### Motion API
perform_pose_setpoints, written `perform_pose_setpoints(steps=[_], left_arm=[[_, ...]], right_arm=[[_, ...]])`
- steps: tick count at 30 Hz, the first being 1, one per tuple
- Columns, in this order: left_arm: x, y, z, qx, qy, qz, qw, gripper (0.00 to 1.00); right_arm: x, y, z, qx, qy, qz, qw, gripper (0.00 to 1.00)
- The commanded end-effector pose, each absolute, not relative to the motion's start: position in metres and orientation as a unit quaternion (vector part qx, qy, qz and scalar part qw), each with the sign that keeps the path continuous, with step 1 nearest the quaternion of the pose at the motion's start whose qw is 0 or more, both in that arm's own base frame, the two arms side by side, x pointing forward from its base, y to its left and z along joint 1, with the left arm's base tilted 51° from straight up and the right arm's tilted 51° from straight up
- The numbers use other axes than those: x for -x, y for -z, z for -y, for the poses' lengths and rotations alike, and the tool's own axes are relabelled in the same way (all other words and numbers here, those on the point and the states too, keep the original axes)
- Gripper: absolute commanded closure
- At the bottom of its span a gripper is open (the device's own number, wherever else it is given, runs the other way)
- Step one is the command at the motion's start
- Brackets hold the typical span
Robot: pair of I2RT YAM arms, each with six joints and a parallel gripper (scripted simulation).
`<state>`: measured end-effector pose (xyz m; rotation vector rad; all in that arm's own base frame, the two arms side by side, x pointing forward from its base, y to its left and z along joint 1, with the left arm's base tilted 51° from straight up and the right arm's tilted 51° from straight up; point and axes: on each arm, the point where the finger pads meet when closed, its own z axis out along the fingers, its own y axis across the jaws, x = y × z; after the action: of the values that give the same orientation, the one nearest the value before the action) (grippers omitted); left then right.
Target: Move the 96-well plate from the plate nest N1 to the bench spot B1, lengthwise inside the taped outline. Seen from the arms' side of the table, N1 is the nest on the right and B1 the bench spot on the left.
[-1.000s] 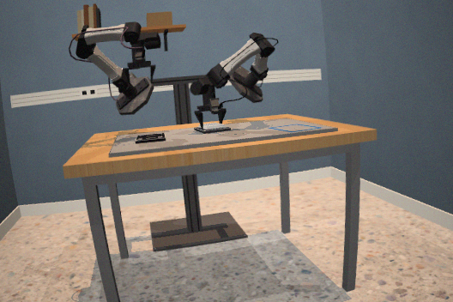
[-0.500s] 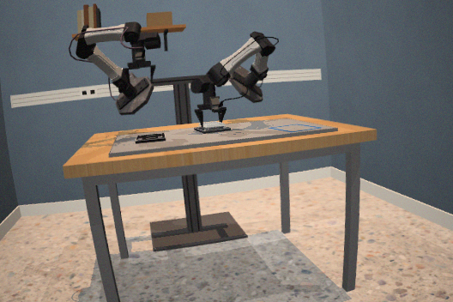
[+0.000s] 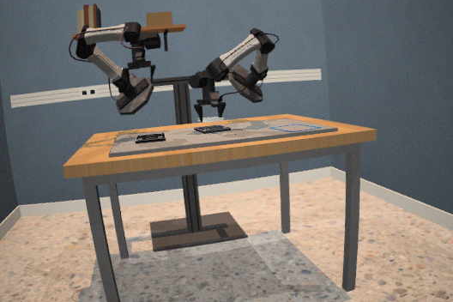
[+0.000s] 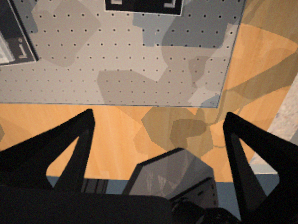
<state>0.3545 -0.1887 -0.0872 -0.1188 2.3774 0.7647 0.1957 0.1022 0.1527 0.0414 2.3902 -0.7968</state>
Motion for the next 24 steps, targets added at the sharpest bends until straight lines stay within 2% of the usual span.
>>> perform_pose_setpoints(steps=[1, 24], left_arm=[[-0.347, 0.070, 0.211, 0.037, -0.276, -0.902, 0.329, 1.00], [-0.326, 0.049, 0.230, 0.038, -0.274, -0.904, 0.325, 1.00]], right_arm=[[-0.194, -0.153, -0.102, -0.014, 0.302, -0.903, 0.305, 0.00], [-0.194, -0.153, -0.102, -0.014, 0.302, -0.903, 0.305, 0.00]])
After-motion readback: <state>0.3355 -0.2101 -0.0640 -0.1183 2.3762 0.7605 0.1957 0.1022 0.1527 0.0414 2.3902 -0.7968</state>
